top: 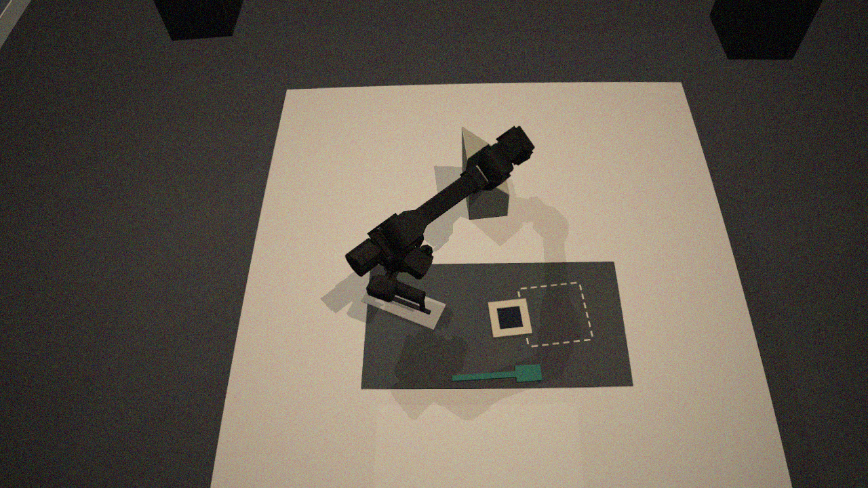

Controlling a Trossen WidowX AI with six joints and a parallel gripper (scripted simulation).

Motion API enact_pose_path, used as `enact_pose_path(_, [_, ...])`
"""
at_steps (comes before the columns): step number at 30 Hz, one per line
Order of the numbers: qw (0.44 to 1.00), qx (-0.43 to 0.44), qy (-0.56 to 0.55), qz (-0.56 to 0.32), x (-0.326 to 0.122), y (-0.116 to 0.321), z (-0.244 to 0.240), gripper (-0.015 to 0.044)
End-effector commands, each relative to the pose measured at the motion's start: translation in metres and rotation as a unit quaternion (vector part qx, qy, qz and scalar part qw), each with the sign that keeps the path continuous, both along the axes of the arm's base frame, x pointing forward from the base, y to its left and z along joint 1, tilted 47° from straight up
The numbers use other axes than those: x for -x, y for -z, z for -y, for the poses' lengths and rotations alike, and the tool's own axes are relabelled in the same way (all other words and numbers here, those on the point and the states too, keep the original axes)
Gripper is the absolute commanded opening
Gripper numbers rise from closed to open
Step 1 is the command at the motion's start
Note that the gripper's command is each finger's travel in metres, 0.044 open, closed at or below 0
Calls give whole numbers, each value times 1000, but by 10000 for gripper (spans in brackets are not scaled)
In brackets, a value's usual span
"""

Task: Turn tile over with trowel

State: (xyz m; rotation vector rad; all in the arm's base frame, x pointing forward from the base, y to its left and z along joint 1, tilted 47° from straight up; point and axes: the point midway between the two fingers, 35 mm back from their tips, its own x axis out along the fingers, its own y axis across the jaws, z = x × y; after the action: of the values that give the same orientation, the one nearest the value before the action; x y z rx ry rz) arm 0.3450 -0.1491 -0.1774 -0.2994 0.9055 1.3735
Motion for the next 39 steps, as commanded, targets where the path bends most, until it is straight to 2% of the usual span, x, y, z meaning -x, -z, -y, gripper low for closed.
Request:
enact_pose_path(1, [1000,0,0,0,0,-2,2,296])
enact_pose_path(10, [998,28,53,17,-15,-29,31,300])
enact_pose_path(20, [983,52,170,-52,-17,-15,32,300])
enact_pose_path(39, [883,63,426,-186,-19,8,30,300])
